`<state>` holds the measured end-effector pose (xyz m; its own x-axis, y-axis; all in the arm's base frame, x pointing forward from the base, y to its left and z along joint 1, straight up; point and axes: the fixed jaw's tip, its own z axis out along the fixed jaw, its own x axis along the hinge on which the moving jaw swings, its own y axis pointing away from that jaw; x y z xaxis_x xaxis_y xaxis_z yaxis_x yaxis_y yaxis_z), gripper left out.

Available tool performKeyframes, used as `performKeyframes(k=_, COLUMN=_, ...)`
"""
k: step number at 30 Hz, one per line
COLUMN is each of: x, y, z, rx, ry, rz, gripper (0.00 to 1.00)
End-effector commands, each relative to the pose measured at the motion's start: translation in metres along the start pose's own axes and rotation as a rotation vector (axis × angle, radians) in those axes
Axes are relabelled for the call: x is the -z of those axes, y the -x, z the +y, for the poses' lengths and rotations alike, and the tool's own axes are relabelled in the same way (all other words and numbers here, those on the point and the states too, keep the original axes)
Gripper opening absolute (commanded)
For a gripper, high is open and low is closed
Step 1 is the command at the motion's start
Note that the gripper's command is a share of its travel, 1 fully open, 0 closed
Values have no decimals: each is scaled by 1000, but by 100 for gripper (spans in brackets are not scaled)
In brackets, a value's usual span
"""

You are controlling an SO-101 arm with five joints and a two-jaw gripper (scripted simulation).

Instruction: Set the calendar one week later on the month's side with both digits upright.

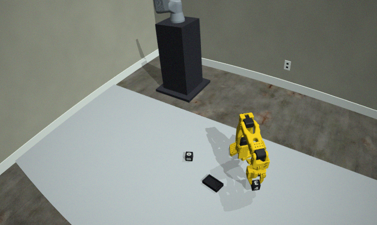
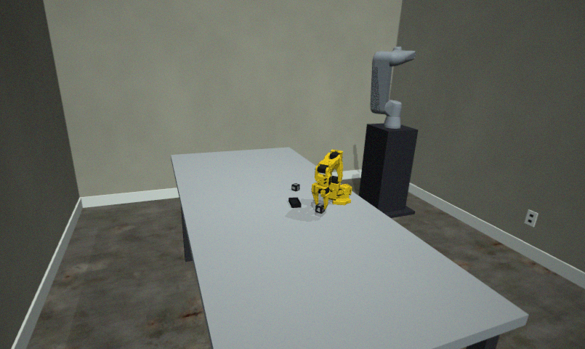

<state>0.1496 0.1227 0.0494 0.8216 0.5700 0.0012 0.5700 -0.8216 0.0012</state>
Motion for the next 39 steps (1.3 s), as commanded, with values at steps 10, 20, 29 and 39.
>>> performKeyframes(k=10, x=2, y=-5, z=0, rx=0, ry=-7, rz=51, gripper=0)
performKeyframes(k=20, x=-3, y=-6, z=0, rx=0, ry=-7, rz=51, gripper=0)
performKeyframes(k=29, x=-4, y=-6, z=0, rx=0, ry=-7, rz=51, gripper=0)
performKeyframes(k=39, x=-10, y=-6, z=0, rx=0, ry=-7, rz=51, gripper=0)
